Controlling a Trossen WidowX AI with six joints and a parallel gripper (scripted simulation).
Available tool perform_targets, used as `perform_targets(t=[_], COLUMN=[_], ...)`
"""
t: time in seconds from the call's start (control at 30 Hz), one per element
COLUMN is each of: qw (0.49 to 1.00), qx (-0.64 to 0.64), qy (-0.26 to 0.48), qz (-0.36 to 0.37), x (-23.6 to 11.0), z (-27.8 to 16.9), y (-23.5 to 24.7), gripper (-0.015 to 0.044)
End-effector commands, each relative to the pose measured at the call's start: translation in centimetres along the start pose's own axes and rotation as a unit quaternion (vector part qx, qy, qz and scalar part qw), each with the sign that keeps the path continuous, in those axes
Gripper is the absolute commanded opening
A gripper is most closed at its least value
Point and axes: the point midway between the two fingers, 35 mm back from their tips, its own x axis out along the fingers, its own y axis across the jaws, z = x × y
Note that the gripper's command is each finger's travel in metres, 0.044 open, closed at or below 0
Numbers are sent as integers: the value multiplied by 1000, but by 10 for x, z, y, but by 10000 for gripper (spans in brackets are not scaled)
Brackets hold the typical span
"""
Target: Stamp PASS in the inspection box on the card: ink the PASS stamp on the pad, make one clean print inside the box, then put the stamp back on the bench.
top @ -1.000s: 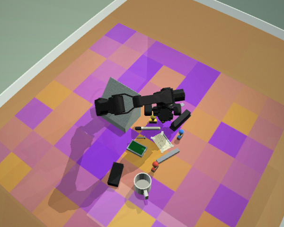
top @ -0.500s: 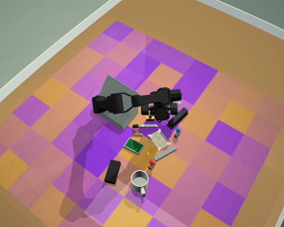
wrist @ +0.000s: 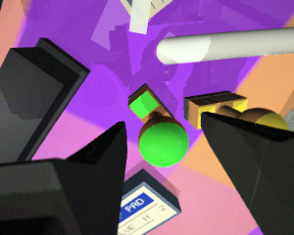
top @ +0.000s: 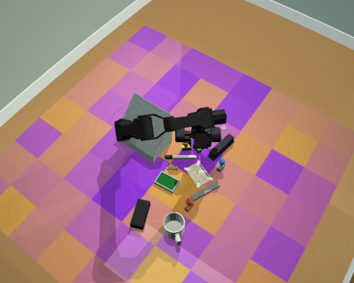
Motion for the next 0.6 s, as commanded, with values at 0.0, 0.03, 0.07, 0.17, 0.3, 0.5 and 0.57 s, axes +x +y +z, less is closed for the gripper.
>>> perform_targets(t=[0.0, 0.03, 0.07, 0.17, 0.3, 0.5, 0.57], qw=[1000, 1000, 1000, 1000, 1000, 1000, 1000], qx=[3, 3, 2, 1, 1, 1, 1], qy=[3, 2, 2, 0, 0, 0, 0], qz=[12, 11, 11, 9, 9, 9, 9], x=[-49, -67, -85, -109, -110, -110, -110], z=[0, 0, 0, 0, 0, 0, 0], y=[9, 8, 6, 2, 2, 2, 2], gripper=[258, 258, 258, 258, 258, 258, 258])
